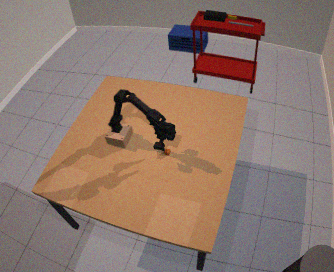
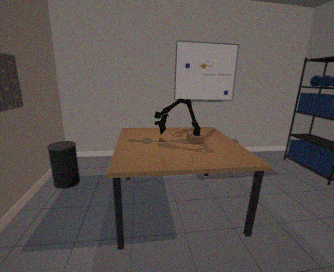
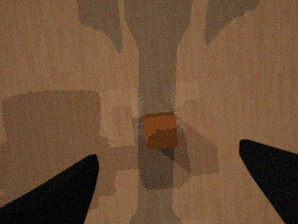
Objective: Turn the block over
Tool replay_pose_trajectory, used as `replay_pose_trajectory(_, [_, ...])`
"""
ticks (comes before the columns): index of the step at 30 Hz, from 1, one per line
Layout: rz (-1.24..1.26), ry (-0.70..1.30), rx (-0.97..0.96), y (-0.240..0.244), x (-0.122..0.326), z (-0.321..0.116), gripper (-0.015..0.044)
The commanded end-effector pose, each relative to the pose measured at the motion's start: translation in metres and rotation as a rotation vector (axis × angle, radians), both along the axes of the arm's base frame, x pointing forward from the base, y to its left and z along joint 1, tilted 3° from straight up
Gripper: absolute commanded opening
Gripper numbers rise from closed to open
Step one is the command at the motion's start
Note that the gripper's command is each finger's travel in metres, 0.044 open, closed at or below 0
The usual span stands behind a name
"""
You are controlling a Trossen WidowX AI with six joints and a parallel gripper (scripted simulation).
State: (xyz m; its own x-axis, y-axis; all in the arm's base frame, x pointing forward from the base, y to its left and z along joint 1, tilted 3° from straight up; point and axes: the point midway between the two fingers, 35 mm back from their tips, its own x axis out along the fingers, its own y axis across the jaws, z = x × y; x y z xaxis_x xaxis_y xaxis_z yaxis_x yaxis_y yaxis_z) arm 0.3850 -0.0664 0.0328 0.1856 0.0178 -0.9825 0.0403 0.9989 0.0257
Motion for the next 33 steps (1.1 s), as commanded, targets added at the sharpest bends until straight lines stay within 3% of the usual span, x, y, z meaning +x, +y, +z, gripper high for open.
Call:
replay_pose_trajectory(1, [0.008,0.190,-0.004,0.002,0.007,0.011,0.0440])
replay_pose_trajectory(10, [0.008,0.190,-0.004,0.002,0.007,0.011,0.0440])
replay_pose_trajectory(15, [0.008,0.190,-0.004,0.002,0.007,-0.024,0.0440])
replay_pose_trajectory(33, [0.008,0.190,-0.004,0.003,0.007,-0.051,0.0440])
